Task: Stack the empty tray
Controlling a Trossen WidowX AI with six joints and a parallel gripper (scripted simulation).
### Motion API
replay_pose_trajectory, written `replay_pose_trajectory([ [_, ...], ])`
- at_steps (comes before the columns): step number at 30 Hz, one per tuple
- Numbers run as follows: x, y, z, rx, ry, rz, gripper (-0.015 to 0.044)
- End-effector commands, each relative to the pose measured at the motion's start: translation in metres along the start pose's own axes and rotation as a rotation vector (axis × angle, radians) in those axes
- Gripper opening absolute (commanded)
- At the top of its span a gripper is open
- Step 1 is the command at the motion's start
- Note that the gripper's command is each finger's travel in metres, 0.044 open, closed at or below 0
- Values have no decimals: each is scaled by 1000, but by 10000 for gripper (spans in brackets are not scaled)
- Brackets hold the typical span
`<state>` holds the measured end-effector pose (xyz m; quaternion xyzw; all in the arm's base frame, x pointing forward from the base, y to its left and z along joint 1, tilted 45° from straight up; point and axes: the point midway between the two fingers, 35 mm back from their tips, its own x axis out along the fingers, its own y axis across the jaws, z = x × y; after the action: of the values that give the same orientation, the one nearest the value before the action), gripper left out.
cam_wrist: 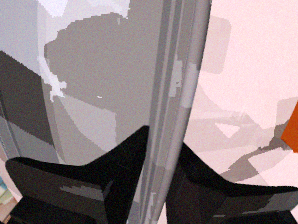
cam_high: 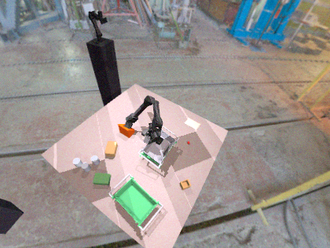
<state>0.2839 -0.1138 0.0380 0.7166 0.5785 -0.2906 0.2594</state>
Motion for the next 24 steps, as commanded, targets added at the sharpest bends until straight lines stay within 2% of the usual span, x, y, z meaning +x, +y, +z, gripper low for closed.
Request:
replay_pose_trajectory([
  [1, 5, -2, -4, -9, 4, -22, 0],
  [24, 14, -5, -6, -9, 5, -22, 0],
])
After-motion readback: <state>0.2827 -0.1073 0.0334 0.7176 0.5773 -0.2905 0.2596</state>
